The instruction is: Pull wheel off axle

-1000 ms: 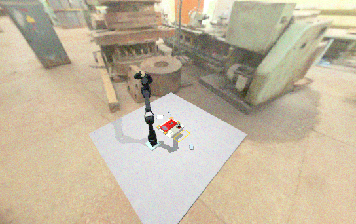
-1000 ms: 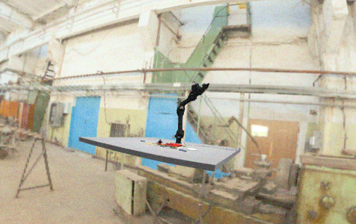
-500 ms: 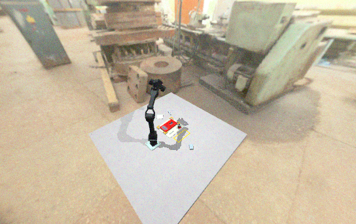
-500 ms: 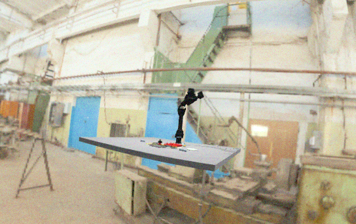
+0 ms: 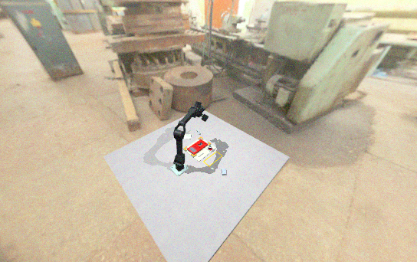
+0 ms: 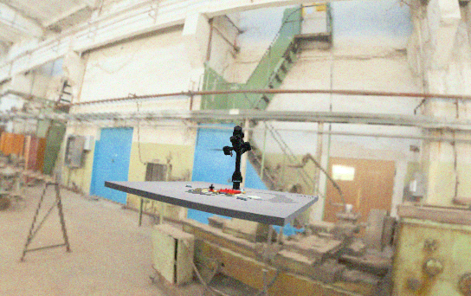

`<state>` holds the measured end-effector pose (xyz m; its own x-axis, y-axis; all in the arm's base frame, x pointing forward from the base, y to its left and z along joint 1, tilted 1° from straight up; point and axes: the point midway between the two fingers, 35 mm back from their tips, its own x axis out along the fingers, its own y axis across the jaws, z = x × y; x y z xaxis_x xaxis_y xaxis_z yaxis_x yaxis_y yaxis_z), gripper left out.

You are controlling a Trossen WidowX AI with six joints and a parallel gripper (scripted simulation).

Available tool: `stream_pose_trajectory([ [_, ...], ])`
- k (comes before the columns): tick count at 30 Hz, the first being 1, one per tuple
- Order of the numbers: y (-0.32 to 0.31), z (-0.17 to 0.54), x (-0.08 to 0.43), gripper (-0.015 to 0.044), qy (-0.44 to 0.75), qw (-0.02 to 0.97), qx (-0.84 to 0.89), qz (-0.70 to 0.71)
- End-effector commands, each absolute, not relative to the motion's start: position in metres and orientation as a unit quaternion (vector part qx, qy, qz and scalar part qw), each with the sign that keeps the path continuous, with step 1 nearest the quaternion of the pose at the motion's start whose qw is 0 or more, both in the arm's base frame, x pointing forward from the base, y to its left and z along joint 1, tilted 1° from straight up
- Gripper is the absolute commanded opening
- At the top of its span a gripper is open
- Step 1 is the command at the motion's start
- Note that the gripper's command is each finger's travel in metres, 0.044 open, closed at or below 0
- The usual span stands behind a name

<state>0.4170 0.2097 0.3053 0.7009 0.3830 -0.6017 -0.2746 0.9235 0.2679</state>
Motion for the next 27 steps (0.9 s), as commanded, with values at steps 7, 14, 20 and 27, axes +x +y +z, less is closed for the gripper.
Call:
stream_pose_trajectory([
  [7, 0.091, 0.201, 0.411, 0.03, 0.538, 0.841, -0.007, 0.062],
  [14, 0.018, 0.153, 0.373, 0.03, 0.667, 0.744, -0.026, 0.021],
  [20, 0.006, 0.147, 0.363, 0.03, 0.69, 0.723, -0.027, 0.017],
  [27, -0.002, 0.147, 0.363, 0.03, 0.69, 0.723, -0.027, 0.017],
])
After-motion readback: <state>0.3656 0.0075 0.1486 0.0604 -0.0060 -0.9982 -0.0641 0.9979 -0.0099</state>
